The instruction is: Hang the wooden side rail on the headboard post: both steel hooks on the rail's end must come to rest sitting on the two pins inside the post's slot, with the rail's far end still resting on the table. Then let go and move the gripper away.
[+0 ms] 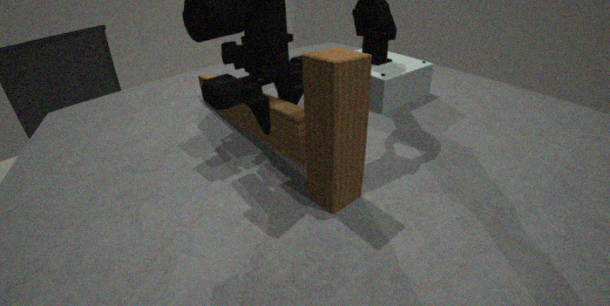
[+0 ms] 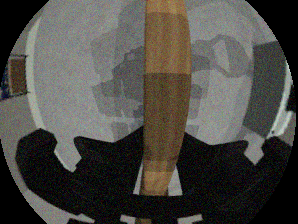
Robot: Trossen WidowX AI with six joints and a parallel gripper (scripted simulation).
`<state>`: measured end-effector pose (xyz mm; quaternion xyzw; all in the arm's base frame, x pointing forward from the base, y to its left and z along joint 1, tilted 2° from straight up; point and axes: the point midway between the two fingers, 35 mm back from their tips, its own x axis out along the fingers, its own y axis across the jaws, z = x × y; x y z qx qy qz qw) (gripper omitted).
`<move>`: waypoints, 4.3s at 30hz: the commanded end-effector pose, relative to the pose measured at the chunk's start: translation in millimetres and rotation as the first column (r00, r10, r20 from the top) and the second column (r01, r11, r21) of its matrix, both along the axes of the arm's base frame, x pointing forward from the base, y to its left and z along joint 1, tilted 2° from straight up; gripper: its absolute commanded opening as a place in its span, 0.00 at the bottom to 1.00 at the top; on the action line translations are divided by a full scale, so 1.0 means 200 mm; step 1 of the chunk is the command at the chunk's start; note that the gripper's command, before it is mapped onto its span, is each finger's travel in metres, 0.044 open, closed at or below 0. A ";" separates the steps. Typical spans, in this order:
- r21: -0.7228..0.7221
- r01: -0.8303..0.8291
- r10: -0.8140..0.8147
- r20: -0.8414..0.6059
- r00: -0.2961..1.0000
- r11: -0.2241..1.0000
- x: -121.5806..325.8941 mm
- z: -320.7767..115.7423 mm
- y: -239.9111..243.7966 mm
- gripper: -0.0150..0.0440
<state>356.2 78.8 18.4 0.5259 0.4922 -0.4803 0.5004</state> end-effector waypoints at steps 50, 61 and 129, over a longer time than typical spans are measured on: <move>0.002 0.003 -0.003 0.005 1.000 1.000 0.01 0.01 0.03 0.25; 0.002 0.003 -0.003 0.005 1.000 1.000 0.01 0.01 0.03 0.25; 0.003 0.003 -0.003 0.005 1.000 1.000 0.01 0.02 0.07 0.25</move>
